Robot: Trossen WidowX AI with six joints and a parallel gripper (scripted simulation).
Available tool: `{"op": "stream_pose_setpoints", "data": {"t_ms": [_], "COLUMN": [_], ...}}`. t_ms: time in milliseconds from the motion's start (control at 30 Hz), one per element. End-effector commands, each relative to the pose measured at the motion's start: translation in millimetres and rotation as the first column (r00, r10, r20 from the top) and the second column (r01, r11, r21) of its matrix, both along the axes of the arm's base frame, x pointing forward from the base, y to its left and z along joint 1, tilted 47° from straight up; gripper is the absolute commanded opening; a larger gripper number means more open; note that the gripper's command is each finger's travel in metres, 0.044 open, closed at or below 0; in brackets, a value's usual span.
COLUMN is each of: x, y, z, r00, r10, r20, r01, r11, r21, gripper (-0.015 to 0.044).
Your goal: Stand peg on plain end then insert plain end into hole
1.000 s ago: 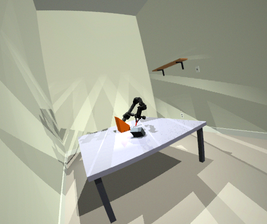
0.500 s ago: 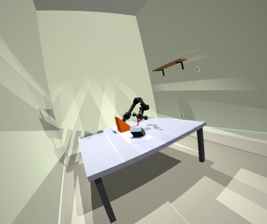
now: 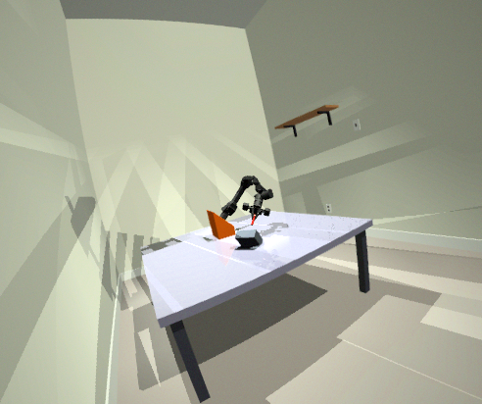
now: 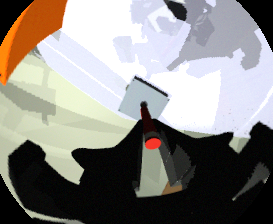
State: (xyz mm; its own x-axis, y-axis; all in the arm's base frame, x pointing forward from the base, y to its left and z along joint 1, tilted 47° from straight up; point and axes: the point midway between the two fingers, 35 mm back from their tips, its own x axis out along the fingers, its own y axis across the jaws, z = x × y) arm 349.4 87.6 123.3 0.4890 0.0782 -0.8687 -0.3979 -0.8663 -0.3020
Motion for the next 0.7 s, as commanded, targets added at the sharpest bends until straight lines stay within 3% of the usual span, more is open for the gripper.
{"op": "stream_pose_setpoints", "data": {"t_ms": [0, 667], "x": [5.7, 27.1], "y": [-0.8, 2.1], "z": [-0.2, -23.1], "r00": [1.000, 0.999], "r10": [-0.014, -0.028], "r20": [0.012, 0.031], "r01": [0.014, 0.028], "r11": [1.000, 1.000], "r21": [-0.002, -0.004], "gripper": [0.0000, 0.0000]}}
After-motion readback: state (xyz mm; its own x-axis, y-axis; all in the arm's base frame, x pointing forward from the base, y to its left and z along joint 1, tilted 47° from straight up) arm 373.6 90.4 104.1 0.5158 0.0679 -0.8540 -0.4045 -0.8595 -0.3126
